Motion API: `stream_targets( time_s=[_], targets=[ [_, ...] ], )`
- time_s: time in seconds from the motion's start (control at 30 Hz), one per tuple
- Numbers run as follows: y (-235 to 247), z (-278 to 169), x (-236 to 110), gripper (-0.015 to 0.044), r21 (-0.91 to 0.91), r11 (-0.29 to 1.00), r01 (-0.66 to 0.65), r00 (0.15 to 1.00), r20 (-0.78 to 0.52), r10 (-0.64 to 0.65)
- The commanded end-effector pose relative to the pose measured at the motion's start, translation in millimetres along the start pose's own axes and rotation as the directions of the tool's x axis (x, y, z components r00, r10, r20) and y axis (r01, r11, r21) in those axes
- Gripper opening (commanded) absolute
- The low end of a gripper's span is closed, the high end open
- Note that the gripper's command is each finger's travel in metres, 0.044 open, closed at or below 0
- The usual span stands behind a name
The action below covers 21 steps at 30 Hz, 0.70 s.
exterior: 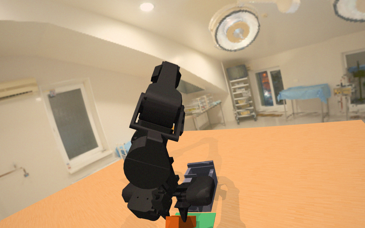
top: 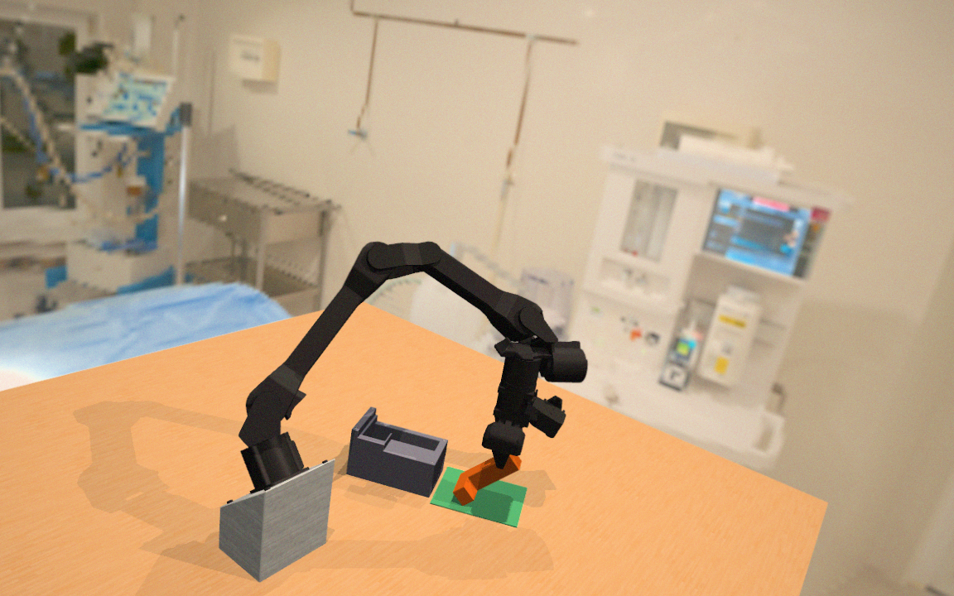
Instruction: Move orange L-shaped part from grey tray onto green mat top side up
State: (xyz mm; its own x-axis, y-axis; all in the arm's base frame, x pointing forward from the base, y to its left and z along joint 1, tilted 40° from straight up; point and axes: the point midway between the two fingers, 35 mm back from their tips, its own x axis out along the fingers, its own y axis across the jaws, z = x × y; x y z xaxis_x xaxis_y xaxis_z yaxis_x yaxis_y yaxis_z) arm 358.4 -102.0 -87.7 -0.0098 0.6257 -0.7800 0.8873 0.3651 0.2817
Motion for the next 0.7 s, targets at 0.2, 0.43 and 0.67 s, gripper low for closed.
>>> stream_targets(
  time_s=[0.2,0.43,0.67],
  targets=[
    [-0.3,1.3,-73.7,0.0400,0.008,1.000,0.002,1.000,-0.002,-0.002],
    [-1.3,0.2,-84.7,0.0400,0.009,1.000,0.002,1.000,-0.003,-0.002],
    [-2.6,3.2,-81.0,0.0400,0.021,1.000,-0.011,1.000,0.006,0.010]
  ],
)
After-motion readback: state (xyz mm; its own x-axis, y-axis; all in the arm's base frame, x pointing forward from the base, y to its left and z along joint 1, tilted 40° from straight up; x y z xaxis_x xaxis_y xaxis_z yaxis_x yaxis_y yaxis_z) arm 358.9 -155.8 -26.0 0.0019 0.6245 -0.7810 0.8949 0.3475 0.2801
